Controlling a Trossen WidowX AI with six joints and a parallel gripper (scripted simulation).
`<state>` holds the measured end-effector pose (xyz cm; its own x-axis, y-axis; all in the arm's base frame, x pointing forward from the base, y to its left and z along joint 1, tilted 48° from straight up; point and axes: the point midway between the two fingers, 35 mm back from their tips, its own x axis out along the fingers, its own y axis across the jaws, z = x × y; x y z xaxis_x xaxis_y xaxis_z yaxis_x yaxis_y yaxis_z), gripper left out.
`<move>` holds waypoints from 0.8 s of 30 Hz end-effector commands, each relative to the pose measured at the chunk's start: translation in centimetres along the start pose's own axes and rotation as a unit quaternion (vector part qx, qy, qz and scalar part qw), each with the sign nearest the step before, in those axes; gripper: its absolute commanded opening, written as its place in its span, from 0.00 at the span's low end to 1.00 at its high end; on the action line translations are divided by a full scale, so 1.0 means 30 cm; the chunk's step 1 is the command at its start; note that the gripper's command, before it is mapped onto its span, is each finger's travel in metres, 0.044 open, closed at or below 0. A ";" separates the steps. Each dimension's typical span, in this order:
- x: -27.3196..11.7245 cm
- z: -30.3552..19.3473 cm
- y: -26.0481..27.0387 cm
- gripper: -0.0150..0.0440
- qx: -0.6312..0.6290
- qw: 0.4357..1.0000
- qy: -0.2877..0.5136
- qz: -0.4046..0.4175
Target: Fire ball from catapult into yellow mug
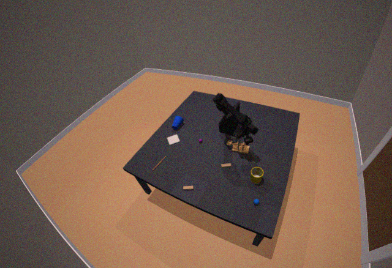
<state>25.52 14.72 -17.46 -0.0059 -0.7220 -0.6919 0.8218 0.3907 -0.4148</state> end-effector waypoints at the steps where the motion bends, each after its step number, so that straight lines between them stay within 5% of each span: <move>1: -0.003 0.000 -0.001 1.00 -0.083 0.997 0.000 -0.001; 24: -0.016 -0.002 -0.005 1.00 -0.466 0.885 0.001 -0.002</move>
<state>25.46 14.96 -17.15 -0.0047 -0.7254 -0.6883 0.1286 0.6822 -0.7198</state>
